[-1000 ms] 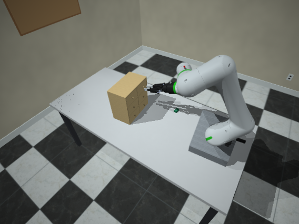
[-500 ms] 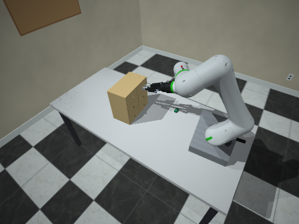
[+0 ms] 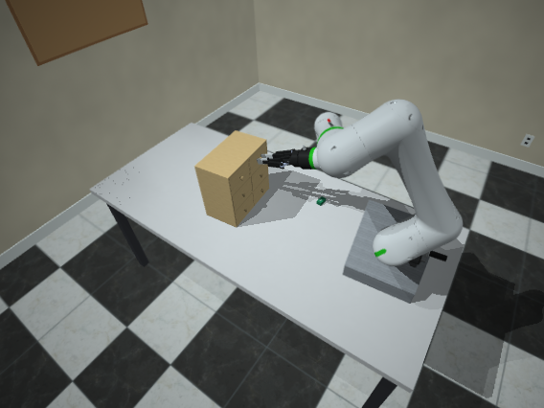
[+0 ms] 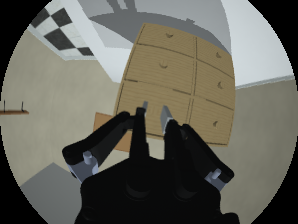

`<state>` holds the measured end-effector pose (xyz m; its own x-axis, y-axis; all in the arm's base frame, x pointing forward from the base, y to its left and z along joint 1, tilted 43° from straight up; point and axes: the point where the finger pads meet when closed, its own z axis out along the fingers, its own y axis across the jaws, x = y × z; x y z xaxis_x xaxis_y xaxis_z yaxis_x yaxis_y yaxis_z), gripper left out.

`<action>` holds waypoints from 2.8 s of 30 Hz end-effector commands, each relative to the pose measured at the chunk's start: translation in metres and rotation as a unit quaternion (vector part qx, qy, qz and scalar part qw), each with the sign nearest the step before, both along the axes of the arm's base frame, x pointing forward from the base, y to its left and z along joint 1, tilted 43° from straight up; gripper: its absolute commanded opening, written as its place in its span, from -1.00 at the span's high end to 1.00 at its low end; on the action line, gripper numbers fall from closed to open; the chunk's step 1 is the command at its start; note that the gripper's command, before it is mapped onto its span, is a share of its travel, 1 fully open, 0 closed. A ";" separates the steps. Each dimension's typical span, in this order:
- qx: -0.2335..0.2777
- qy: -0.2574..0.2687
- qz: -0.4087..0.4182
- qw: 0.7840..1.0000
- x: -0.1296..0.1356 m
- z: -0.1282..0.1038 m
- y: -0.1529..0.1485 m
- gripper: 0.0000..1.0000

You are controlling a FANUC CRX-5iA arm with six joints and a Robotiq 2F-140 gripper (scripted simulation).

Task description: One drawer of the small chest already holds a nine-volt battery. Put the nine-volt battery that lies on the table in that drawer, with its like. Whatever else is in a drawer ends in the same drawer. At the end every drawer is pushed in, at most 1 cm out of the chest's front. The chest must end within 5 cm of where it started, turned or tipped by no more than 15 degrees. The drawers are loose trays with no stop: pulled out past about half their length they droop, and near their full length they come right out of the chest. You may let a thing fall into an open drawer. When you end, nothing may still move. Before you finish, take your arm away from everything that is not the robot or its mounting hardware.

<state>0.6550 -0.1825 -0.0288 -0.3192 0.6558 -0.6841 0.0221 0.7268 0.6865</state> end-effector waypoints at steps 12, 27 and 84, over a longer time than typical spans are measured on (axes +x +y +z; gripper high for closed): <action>0.000 0.000 0.000 1.000 0.000 0.000 0.000 0.60; 0.000 0.000 0.000 1.000 0.000 0.000 0.000 0.84; 0.000 0.000 0.000 1.000 -0.032 0.000 0.001 0.84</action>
